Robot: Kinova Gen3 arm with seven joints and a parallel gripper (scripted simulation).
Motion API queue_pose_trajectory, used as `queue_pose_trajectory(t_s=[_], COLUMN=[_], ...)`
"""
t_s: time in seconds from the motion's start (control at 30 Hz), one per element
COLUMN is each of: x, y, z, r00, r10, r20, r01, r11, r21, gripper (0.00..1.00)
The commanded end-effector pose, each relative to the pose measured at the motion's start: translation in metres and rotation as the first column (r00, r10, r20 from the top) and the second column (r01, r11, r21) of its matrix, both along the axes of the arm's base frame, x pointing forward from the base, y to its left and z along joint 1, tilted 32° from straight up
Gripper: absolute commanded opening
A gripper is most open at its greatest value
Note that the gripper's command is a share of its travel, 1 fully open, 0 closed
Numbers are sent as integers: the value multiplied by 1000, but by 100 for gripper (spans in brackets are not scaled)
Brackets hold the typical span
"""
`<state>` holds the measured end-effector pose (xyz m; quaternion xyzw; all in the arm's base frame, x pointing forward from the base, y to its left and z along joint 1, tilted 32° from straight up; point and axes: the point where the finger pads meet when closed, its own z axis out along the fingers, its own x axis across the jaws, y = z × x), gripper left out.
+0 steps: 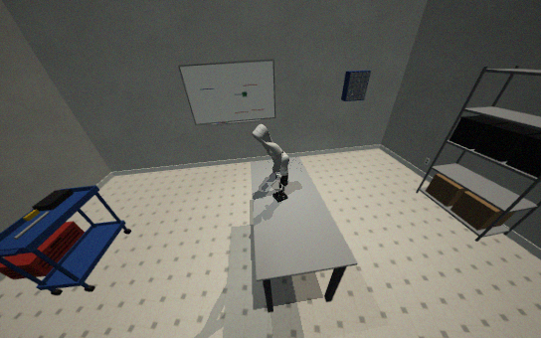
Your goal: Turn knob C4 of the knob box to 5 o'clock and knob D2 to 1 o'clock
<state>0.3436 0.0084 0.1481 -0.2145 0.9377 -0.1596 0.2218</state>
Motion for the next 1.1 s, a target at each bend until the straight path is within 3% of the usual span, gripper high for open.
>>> queue_pose_trajectory(t_s=[0.0,0.57,1.07], x=[0,-1,-7], y=[0,3,22], z=[0,-1,-10], r00=[1000,1000,1000], r10=[0,0,1], r20=[1,1,2], r01=[0,0,-1], r11=[1000,1000,1000], r21=[0,0,0], gripper=[100,100,100])
